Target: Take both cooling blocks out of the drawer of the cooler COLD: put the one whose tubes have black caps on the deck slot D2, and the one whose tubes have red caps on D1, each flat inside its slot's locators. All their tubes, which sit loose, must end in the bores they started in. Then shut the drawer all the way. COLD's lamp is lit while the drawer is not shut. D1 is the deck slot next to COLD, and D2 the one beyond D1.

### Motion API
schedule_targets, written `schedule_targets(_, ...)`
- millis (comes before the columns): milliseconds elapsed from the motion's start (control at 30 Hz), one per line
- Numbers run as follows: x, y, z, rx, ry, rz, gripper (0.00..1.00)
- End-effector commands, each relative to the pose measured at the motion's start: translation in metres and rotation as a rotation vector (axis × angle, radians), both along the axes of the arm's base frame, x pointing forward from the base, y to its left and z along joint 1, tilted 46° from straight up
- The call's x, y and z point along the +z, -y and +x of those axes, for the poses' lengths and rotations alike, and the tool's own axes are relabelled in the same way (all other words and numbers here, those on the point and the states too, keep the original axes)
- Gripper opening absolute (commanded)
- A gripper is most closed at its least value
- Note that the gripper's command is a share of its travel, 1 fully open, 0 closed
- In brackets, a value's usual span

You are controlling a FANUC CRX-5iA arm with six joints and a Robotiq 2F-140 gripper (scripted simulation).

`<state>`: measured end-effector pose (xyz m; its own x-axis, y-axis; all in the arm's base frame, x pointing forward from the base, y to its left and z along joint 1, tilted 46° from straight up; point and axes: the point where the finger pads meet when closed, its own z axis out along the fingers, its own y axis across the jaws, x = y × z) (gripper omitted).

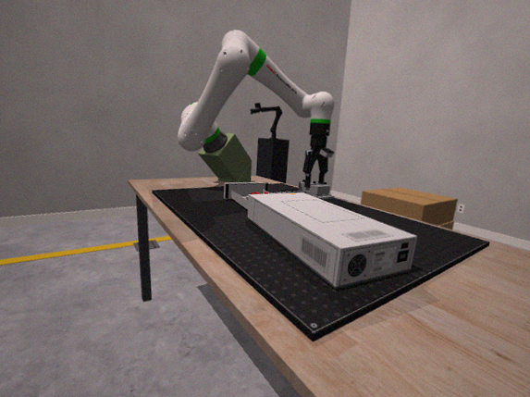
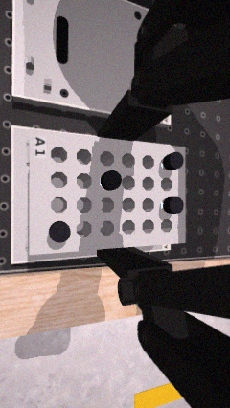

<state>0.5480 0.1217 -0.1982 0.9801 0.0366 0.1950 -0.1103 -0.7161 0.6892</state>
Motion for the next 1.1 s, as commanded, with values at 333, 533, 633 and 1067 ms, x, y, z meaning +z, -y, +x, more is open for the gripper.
schedule_targets(333,-0.0007,-0.0001,0.001,0.002,0.001,0.001,0.1)
schedule_targets(533,-0.0014,0.0006,0.0011,0.002,0.001,0.001,0.1)
schedule_targets(633,-0.0017,0.0009,0.0012,0.002,0.001,0.001,0.1)
schedule_targets(1067,-0.003,0.0022,0.0015,0.002,0.001,0.001,0.1)
